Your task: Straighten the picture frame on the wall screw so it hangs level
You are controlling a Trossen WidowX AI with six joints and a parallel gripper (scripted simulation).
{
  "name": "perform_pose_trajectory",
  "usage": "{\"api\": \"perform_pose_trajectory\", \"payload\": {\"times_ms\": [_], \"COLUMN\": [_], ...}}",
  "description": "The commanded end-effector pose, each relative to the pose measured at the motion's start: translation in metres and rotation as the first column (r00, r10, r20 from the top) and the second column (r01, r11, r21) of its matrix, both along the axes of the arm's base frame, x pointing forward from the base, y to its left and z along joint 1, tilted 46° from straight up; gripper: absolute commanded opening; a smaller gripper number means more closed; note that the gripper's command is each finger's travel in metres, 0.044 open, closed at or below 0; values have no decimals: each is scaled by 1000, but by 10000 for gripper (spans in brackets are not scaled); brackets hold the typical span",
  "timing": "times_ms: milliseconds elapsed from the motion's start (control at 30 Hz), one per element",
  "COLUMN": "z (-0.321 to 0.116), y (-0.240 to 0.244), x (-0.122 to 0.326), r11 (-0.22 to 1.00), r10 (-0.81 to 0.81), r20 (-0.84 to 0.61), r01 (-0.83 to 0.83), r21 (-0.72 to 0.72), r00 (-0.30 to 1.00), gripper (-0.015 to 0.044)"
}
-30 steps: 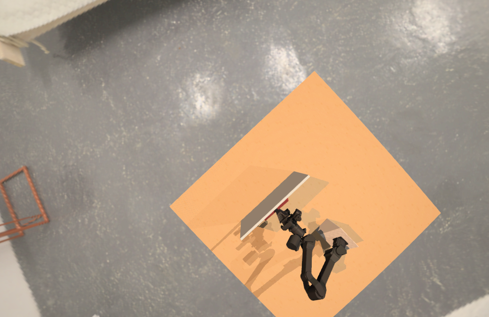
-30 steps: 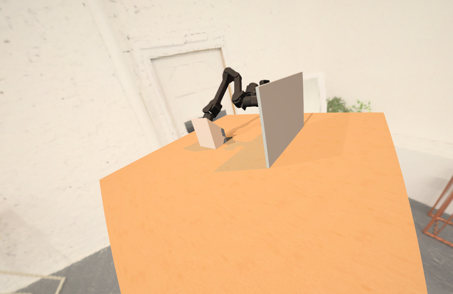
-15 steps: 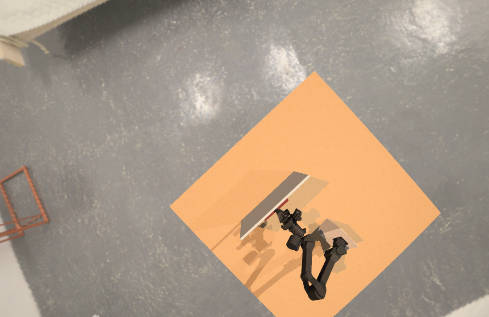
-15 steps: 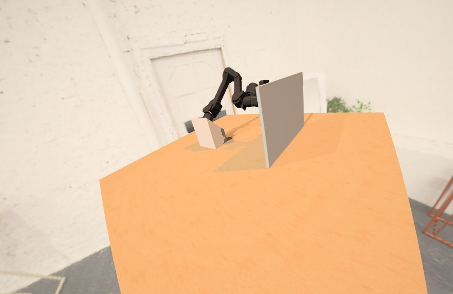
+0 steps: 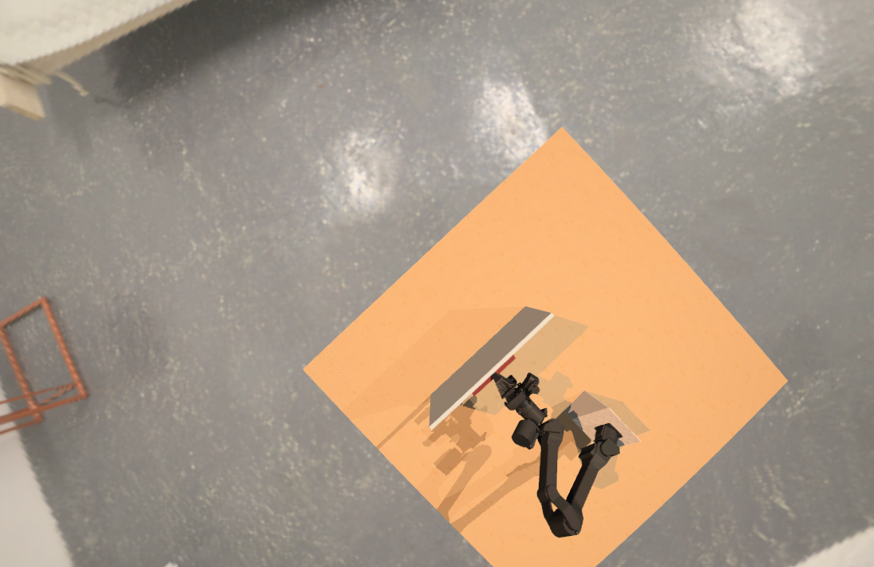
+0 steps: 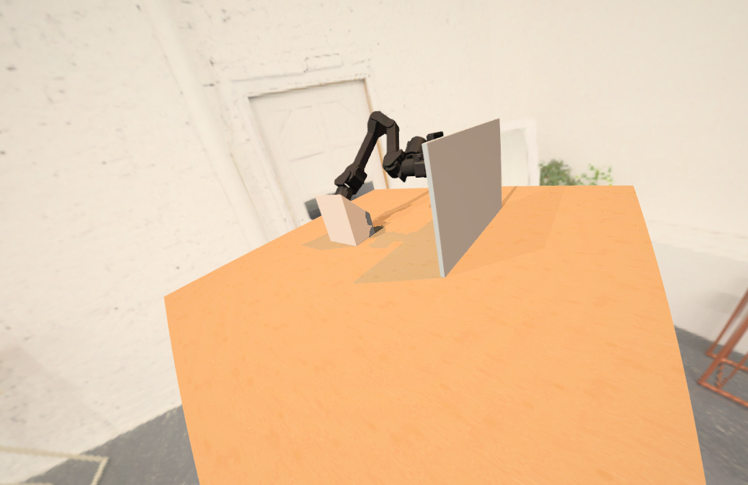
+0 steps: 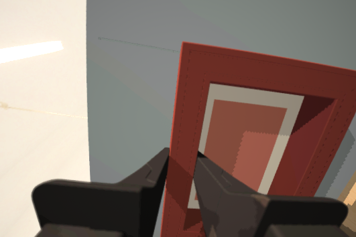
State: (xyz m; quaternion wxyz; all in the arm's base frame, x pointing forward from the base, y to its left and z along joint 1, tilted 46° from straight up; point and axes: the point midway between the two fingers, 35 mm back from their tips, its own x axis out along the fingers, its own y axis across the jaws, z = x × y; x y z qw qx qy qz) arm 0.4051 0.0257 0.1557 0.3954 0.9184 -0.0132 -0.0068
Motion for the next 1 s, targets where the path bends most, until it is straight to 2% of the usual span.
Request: {"api": "perform_pose_trajectory", "payload": {"times_ms": [0, 267, 600, 767, 967], "z": [0, 0, 0, 1, -1], "y": [0, 0, 0, 1, 8], "x": [0, 0, 0, -8, -82], "r11": [1000, 999, 999, 1000, 995], "r10": [3, 3, 0, -1, -6], "r20": [2, 3, 2, 1, -3], "r01": [-3, -3, 0, 1, 6], "r21": [23, 54, 44, 30, -95], "r00": [1000, 1000, 1000, 1000, 1000], "gripper": [0, 0, 260, 260, 260]}}
